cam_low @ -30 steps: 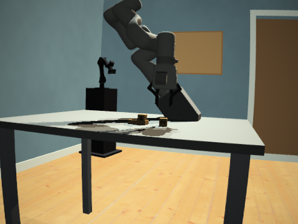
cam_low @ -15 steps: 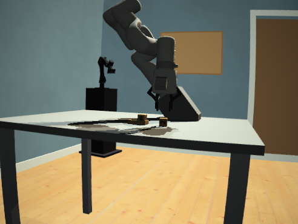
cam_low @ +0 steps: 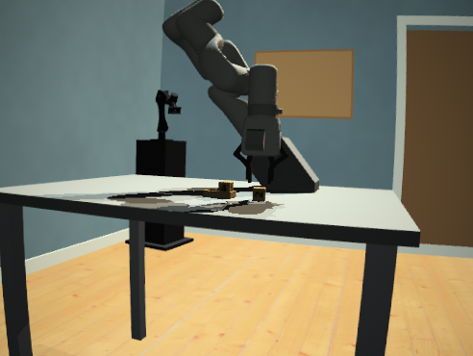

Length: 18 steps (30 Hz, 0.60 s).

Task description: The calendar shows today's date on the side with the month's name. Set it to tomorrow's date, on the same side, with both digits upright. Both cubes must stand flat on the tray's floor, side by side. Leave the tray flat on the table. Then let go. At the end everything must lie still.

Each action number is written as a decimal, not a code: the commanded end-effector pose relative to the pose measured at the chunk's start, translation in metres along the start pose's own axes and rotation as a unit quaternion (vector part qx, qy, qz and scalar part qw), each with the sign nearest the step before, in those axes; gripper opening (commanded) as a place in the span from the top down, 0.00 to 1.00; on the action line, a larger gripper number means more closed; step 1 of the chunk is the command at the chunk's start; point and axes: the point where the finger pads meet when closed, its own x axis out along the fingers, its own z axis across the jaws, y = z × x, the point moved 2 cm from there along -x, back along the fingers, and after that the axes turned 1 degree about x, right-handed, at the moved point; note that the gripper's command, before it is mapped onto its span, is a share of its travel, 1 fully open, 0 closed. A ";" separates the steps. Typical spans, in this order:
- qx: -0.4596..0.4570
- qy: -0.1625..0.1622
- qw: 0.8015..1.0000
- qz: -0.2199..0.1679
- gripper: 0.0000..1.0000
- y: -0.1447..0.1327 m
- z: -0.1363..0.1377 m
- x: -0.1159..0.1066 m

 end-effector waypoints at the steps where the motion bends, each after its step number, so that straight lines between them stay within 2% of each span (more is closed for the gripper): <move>1: 0.000 0.000 1.000 0.002 0.51 0.001 0.000 0.002; 18: 0.000 0.000 1.000 0.002 0.51 0.001 0.000 0.005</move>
